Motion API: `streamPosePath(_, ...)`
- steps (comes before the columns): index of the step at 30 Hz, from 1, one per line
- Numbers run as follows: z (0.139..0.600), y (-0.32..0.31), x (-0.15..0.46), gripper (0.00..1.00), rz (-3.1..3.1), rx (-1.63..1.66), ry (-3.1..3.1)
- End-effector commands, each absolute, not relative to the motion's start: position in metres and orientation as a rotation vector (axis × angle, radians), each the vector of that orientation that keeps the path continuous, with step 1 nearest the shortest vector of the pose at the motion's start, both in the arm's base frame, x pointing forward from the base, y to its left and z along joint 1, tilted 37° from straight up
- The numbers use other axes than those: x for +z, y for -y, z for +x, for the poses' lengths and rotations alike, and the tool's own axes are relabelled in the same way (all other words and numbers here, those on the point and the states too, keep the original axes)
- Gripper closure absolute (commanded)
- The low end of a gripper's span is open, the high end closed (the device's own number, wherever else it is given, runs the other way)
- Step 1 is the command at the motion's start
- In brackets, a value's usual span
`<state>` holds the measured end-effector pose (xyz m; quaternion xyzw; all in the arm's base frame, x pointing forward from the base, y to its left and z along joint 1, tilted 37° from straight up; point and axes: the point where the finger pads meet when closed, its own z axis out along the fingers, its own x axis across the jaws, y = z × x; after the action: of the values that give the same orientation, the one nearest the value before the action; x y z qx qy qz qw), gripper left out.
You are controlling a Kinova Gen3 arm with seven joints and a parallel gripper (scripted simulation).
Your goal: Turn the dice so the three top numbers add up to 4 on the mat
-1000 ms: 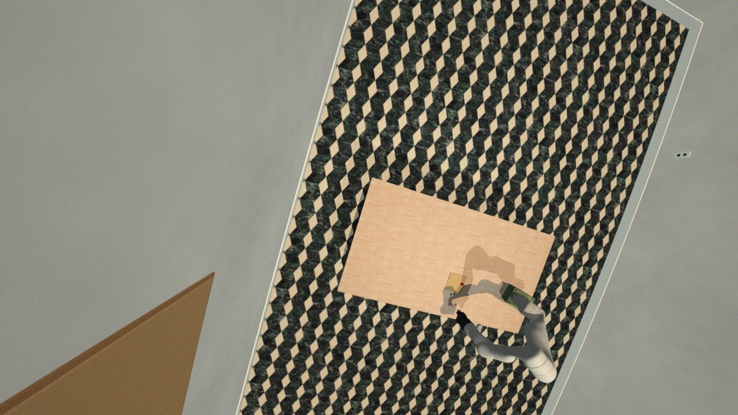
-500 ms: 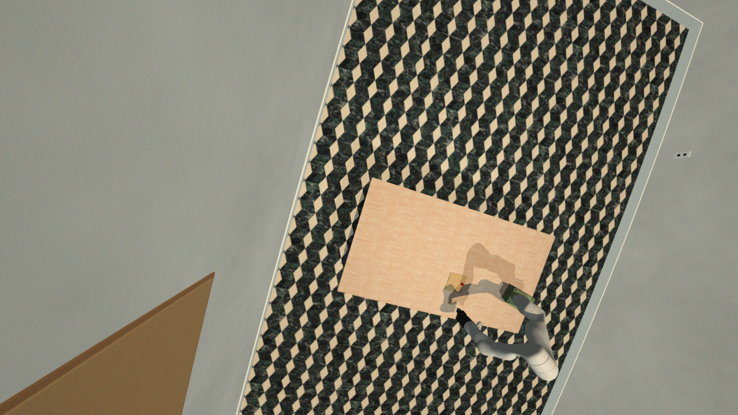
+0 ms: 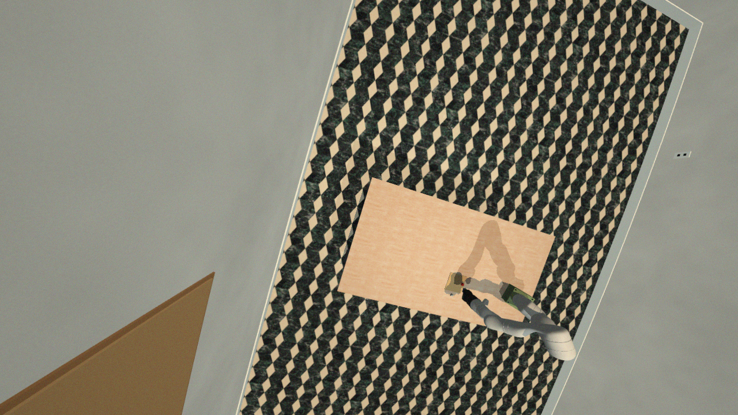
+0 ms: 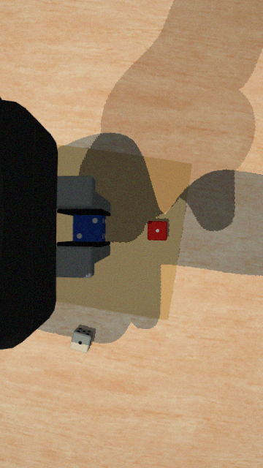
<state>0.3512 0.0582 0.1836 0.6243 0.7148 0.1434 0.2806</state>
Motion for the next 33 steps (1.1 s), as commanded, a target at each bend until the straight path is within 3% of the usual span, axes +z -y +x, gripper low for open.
streamPosePath(1, 0.3518, -0.058, 0.1914, 0.66, 1.694, 0.422, -1.906)
streamPosePath(33, 0.357, -0.0569, 0.1846, 0.66, 1.695, 0.42, -1.907)
